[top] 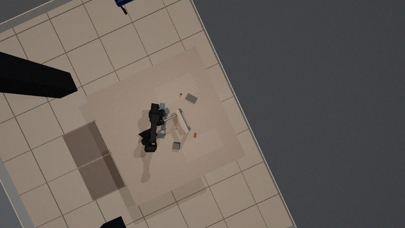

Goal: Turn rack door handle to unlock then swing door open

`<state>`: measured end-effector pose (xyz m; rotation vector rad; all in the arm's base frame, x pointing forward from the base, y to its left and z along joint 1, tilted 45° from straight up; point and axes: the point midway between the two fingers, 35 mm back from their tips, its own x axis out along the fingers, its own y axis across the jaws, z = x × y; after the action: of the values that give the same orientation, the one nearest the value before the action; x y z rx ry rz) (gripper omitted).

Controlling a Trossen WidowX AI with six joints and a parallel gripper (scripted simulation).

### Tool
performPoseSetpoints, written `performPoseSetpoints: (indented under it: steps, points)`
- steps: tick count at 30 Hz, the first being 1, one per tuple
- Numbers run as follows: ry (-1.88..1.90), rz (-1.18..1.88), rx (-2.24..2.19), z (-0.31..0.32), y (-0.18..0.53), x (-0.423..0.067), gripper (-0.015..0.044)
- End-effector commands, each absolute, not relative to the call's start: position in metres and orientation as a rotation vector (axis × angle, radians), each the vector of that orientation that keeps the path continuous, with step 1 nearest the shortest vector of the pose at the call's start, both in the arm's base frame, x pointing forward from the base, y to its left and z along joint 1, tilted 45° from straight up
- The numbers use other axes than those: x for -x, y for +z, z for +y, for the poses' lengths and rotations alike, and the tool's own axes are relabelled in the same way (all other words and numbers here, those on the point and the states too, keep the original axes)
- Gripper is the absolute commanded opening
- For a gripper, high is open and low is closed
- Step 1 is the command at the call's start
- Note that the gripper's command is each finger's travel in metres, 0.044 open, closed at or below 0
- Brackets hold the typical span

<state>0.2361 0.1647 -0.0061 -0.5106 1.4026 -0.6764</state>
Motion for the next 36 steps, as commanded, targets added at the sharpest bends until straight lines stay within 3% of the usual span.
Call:
performPoseSetpoints:
  steps: [1, 12, 23, 36]
  points:
    - [-0.696, 1.395, 0.483, 0.166, -0.009, -0.237, 0.0025]
    - [-0.696, 1.395, 0.483, 0.166, -0.009, -0.237, 0.0025]
    - [-0.696, 1.395, 0.483, 0.166, -0.009, -0.237, 0.0298]
    - [-0.687, 1.395, 0.486, 0.178, 0.002, -0.238, 0.0298]
